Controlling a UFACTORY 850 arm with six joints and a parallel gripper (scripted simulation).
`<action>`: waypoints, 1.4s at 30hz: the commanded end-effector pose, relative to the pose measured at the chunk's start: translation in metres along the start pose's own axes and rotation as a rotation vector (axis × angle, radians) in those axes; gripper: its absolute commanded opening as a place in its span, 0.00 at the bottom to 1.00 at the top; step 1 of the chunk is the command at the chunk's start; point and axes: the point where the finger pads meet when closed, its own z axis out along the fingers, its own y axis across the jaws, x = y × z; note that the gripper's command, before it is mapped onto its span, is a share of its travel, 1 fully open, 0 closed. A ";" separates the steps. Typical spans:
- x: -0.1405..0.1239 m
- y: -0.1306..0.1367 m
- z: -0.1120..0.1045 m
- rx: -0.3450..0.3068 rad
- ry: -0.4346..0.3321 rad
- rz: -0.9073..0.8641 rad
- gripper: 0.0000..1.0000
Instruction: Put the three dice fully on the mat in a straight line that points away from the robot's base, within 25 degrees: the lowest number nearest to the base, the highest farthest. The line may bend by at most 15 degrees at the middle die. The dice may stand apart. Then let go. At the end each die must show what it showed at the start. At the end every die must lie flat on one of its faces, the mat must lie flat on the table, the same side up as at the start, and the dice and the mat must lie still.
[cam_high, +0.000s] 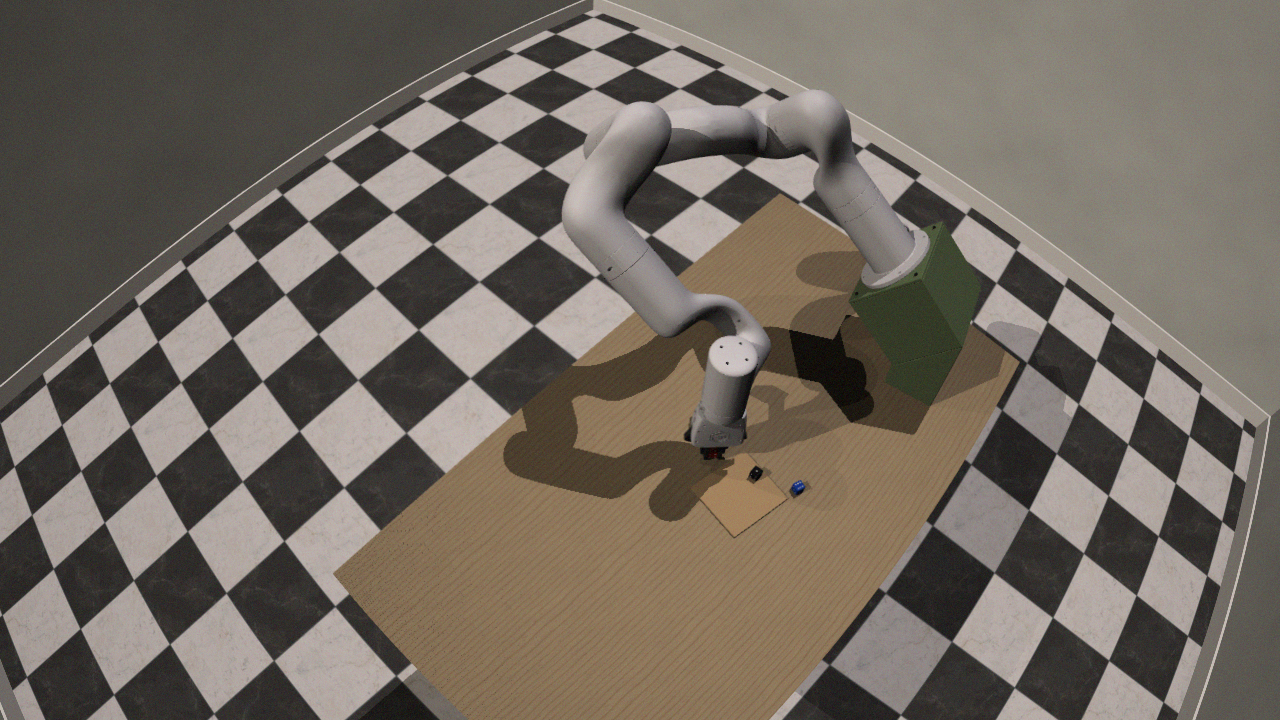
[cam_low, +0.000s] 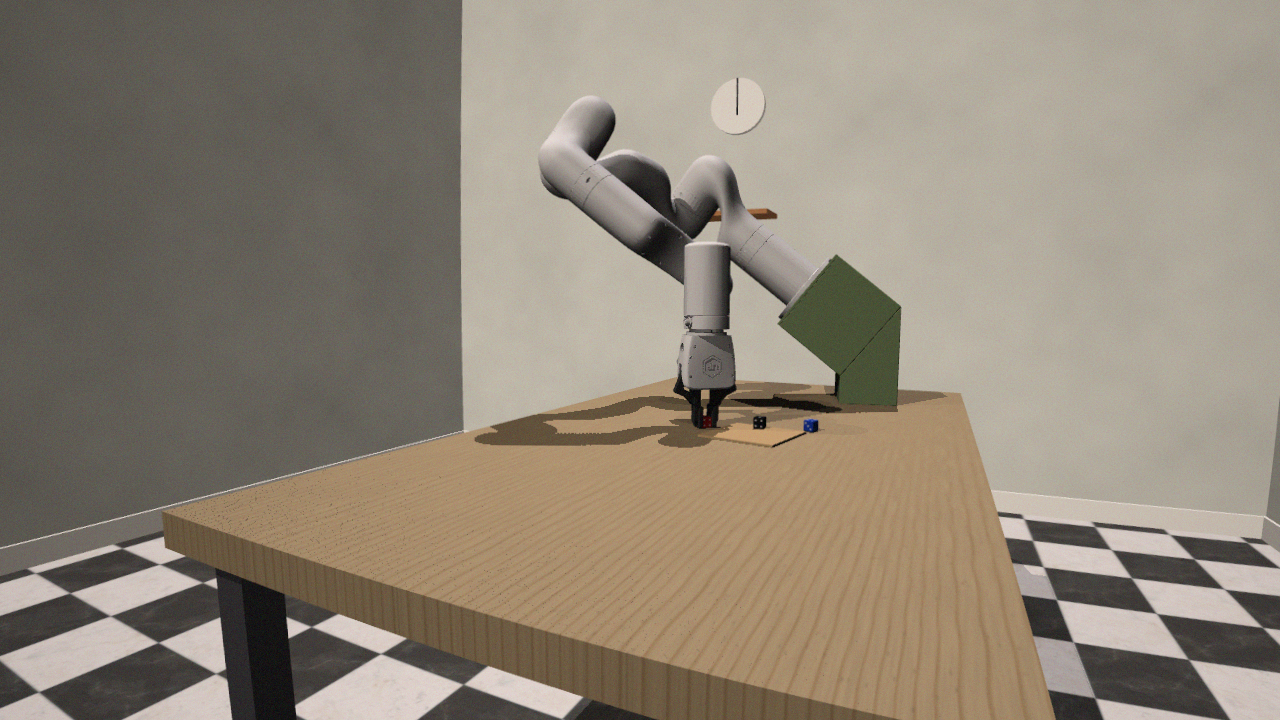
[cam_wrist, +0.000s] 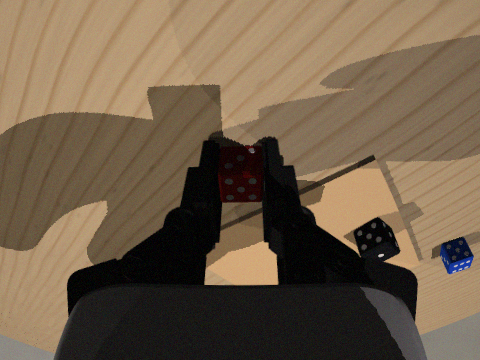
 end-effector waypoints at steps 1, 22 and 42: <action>0.000 0.000 0.000 0.001 -0.001 0.000 0.15; 0.000 0.000 -0.001 0.001 -0.001 0.000 0.15; 0.000 0.000 -0.095 0.001 -0.001 0.000 0.15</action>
